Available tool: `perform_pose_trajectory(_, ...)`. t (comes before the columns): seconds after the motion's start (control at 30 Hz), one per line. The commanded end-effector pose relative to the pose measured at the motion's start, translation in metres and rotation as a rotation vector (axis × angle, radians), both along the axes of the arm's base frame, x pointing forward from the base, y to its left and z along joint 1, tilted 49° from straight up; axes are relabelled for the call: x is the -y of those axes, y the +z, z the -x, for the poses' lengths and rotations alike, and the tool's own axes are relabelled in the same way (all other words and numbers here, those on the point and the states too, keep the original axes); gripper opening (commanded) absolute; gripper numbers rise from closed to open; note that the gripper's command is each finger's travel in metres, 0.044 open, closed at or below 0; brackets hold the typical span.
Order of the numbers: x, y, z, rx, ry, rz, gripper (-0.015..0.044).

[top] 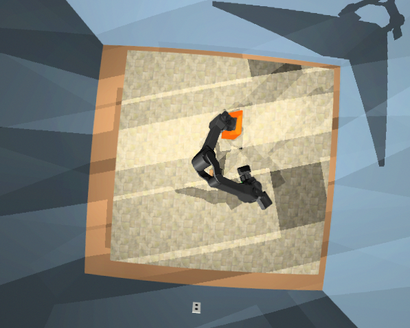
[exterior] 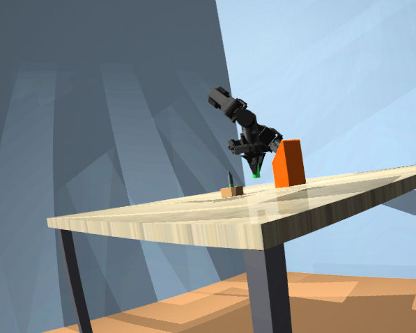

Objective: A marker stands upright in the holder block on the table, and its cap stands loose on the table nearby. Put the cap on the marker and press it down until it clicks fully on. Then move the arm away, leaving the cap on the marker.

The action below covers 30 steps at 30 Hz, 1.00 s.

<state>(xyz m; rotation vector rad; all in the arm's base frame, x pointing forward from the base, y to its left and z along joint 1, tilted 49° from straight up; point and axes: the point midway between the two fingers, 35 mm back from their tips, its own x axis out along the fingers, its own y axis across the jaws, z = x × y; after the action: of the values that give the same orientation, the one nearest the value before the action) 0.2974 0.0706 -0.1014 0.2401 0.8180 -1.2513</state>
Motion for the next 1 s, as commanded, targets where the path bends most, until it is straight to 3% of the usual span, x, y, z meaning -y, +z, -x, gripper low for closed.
perform_pose_trajectory(0.0, -0.002, 0.006, -0.001, 0.004, -0.004, -0.007, 0.0000)
perform_pose_trajectory(0.97, 0.034, 0.093, 0.000, 0.002, -0.003, -0.007, 0.0000)
